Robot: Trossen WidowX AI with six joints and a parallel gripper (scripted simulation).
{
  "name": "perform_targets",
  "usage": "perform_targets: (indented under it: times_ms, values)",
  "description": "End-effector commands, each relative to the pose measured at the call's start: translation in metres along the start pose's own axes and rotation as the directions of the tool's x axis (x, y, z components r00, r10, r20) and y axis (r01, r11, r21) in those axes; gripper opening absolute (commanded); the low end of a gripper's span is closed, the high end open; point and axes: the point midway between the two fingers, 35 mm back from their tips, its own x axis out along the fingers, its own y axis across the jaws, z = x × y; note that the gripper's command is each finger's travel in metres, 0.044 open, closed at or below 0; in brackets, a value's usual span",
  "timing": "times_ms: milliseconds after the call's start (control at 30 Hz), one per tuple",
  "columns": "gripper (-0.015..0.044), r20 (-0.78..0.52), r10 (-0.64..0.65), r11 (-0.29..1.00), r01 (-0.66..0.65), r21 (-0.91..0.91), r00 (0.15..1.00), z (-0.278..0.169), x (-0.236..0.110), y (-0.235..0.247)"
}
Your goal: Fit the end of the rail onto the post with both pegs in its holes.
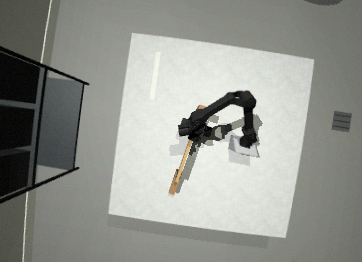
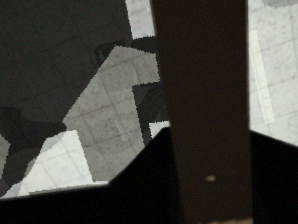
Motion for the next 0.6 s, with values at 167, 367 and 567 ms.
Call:
perform_targets:
  times_ms: [167,367,567]
  values:
    - [0.0000,0.000,-0.003,1.000,0.003,-0.001,1.000,-0.0041,-0.0012,-0.0004]
    - [0.0000,0.000,-0.003,1.000,0.003,-0.001,1.000,-0.0059,-0.0017,-0.0004]
    - [0.0000,0.000,-0.003,1.000,0.003,-0.001,1.000,-0.0077,-0.0019,-0.0003]
